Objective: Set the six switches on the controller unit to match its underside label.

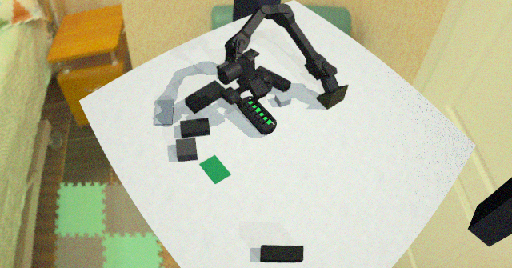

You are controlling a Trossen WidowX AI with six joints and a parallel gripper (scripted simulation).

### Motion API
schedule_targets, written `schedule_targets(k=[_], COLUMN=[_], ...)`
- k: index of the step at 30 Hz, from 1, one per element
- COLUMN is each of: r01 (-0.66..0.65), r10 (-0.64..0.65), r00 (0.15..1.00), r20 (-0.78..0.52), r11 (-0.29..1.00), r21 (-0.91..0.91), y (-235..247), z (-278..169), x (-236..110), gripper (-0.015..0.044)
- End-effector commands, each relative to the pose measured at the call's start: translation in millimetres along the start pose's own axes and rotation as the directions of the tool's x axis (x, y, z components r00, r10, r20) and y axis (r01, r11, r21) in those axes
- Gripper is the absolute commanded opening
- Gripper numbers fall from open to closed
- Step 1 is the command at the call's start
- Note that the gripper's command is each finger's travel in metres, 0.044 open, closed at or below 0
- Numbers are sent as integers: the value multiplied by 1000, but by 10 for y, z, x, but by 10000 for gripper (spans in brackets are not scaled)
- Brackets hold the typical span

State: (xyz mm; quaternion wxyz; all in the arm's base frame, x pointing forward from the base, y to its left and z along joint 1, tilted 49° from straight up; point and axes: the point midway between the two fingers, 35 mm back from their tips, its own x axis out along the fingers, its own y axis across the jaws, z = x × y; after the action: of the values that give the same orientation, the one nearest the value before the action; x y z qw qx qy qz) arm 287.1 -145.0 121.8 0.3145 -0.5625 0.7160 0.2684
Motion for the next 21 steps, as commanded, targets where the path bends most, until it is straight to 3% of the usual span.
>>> schedule_targets(k=[1,21], r01=[10,10], r10=[-10,-10], r00=[1000,999], r20=[-5,-38], r11=[1000,1000], r21=[1,0], y=[-20,-19], z=[29,129], x=[-58,-169], gripper=[336,336])
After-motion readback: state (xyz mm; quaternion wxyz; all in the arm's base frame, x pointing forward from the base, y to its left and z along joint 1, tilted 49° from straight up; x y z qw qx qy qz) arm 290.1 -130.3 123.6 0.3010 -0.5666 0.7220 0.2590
